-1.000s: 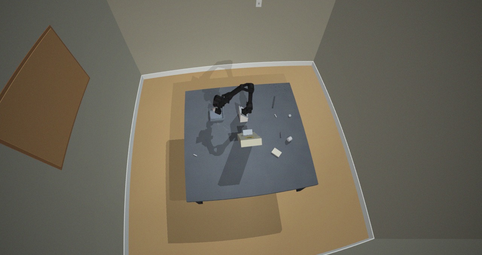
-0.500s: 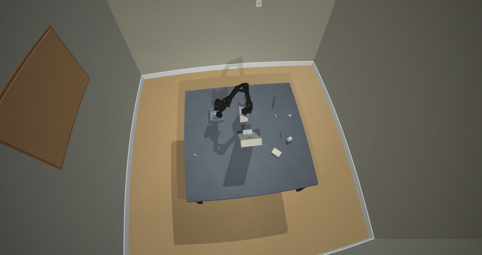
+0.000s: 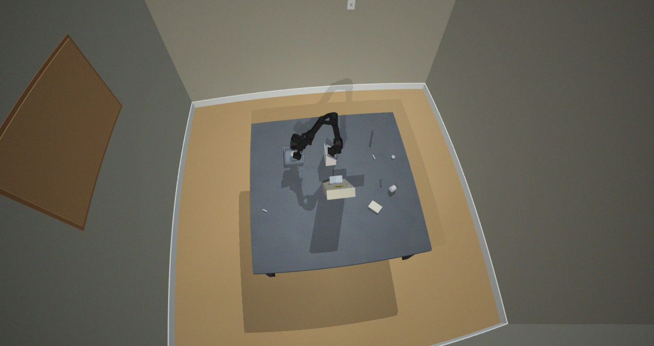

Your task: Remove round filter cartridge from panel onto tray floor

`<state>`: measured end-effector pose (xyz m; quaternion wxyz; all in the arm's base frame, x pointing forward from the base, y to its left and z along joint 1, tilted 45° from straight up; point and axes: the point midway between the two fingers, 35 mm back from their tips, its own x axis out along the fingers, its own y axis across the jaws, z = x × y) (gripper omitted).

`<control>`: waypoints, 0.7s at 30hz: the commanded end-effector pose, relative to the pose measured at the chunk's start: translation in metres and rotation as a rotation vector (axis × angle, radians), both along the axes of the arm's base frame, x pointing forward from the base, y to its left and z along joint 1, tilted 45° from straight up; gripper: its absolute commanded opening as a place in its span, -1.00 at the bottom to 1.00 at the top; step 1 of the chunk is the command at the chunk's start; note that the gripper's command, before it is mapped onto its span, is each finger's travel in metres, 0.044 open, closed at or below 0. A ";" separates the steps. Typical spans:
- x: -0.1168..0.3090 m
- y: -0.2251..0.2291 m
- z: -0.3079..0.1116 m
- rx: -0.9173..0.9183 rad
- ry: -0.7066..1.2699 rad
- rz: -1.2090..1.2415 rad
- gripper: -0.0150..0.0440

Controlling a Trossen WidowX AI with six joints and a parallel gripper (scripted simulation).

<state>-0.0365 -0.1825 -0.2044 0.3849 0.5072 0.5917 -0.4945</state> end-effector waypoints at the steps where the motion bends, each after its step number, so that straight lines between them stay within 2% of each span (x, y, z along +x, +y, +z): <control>1: 0.000 0.000 0.000 0.000 0.000 0.000 1.00; 5: 0.000 -0.002 0.002 0.000 0.000 0.000 1.00; 11: 0.010 -0.048 0.051 -0.001 -0.001 0.000 1.00; 21: 0.007 -0.042 0.039 -0.012 0.002 0.005 1.00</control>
